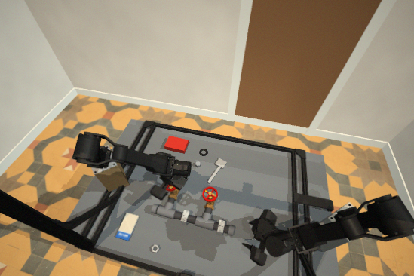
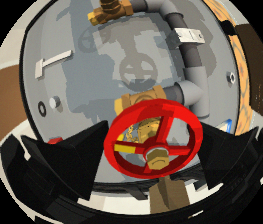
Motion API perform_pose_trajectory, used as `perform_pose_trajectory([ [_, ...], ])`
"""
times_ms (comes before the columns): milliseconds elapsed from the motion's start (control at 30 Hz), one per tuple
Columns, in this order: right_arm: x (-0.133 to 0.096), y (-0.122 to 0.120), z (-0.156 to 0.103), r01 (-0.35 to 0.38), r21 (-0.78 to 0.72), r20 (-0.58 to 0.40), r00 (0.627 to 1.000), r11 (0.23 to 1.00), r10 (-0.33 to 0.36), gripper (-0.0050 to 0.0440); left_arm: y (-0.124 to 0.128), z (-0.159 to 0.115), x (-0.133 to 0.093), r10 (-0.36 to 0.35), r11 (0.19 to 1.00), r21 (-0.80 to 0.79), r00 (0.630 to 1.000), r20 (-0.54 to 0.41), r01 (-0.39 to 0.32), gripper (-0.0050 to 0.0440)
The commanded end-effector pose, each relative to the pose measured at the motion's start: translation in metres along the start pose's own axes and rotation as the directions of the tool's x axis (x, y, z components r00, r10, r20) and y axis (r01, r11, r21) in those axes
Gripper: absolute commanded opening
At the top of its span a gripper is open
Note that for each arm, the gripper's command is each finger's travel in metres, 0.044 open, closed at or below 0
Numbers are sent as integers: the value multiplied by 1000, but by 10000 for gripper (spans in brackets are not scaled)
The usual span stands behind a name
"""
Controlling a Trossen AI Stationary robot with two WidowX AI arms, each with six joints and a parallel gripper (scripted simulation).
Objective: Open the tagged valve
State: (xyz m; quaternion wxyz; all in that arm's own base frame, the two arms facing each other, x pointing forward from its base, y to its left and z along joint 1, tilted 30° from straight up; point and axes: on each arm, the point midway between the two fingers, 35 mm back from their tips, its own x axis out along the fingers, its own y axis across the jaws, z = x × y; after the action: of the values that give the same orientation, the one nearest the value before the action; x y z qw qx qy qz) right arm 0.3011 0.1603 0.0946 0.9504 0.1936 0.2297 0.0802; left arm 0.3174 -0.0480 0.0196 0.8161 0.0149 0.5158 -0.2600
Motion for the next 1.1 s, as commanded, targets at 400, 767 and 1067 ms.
perform_pose_trajectory([
  [400,0,0,0,0,0,0,1000,1000,0,400,0,0,0,0,772,636,1000,-2,1,400],
  [767,0,0,0,0,0,0,1000,1000,0,400,0,0,0,0,782,623,1000,-1,1,232],
  [1067,0,0,0,0,0,0,1000,1000,0,400,0,0,0,0,782,623,1000,-1,1,112],
])
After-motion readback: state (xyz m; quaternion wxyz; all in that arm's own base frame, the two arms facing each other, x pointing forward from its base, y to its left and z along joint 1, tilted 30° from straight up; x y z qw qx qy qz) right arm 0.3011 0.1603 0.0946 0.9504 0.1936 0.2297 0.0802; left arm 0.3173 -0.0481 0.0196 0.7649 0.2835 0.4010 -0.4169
